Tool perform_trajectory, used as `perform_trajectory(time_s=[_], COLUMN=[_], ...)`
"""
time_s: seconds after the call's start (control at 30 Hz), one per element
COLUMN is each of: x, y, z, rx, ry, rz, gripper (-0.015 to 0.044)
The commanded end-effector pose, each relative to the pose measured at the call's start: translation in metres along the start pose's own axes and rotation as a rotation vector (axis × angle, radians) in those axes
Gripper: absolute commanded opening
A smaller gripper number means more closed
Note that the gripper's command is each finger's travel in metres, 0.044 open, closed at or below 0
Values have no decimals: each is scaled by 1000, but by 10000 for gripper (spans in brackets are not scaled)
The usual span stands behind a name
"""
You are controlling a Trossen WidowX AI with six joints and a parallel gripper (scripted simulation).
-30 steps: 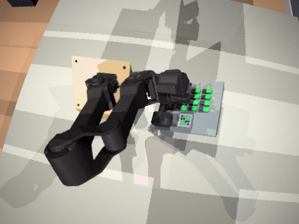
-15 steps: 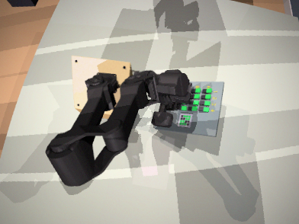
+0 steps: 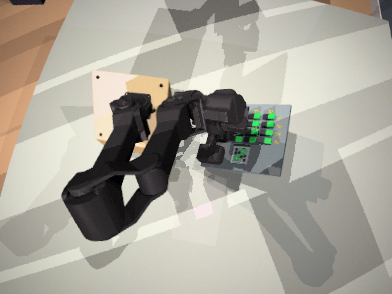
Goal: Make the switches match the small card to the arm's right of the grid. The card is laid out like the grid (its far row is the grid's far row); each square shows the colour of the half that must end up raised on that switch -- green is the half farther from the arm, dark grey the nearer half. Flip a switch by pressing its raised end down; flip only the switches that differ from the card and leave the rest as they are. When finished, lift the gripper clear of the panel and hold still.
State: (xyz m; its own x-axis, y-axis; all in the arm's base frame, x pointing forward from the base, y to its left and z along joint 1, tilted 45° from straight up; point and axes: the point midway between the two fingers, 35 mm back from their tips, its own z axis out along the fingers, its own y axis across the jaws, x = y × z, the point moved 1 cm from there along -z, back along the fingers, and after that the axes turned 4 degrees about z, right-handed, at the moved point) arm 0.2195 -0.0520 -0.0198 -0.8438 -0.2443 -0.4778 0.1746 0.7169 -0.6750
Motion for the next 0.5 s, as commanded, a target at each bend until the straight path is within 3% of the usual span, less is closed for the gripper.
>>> perform_trajectory(time_s=[0.0, 0.47], x=[0, 0], y=[1, 1], z=[1, 3], rx=[-3, -3], ry=[-1, -1], rz=[-4, -4], gripper=[0, 0])
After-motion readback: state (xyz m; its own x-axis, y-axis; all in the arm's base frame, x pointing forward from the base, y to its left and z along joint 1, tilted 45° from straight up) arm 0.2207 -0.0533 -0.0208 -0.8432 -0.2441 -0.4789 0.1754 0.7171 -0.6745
